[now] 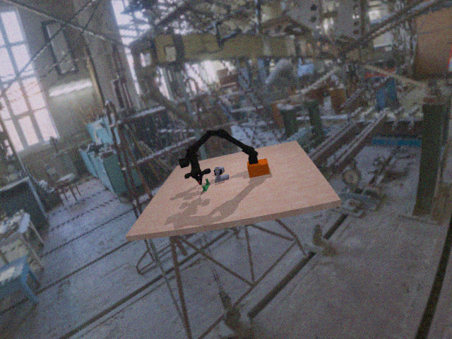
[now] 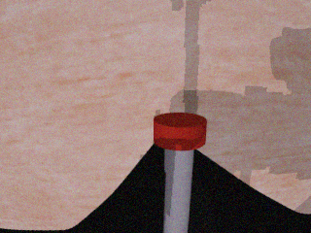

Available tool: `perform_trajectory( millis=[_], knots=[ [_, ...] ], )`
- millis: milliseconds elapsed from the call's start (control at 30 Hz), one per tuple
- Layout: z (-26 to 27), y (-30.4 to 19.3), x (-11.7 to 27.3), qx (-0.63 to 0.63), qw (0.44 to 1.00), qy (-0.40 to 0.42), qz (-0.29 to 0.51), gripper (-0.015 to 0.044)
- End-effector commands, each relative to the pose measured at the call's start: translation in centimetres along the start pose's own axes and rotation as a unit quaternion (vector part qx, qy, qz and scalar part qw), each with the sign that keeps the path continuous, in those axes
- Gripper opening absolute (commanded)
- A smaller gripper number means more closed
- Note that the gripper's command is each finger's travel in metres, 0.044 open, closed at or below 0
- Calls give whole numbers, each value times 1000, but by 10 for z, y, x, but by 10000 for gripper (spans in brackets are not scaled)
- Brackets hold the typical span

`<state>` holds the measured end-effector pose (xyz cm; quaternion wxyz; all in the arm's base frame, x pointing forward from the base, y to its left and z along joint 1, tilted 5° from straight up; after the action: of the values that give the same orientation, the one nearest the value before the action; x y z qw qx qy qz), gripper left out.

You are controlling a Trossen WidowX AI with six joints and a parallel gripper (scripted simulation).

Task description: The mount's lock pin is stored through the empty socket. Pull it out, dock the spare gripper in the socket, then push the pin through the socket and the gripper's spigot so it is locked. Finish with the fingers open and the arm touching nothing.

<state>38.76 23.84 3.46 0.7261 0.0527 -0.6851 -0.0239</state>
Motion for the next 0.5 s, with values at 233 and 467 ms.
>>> perform_trajectory(
  millis=[233,467],
  knots=[
    [2,-4,-18,0,1000,-4,-2,0],
    [2,-6,-29,1,1000,-9,-5,0]
  ],
)
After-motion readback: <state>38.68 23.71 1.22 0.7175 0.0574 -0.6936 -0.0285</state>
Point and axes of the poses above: the point midway between the two fingers, 35 mm back from their tips, its own x axis back along the fingers, its own z axis across the jaws, y = z × x, the point moved 3 cm from there along x, back along the fingers, and after that the axes turned 1 degree about x, right-handed, at the moved point
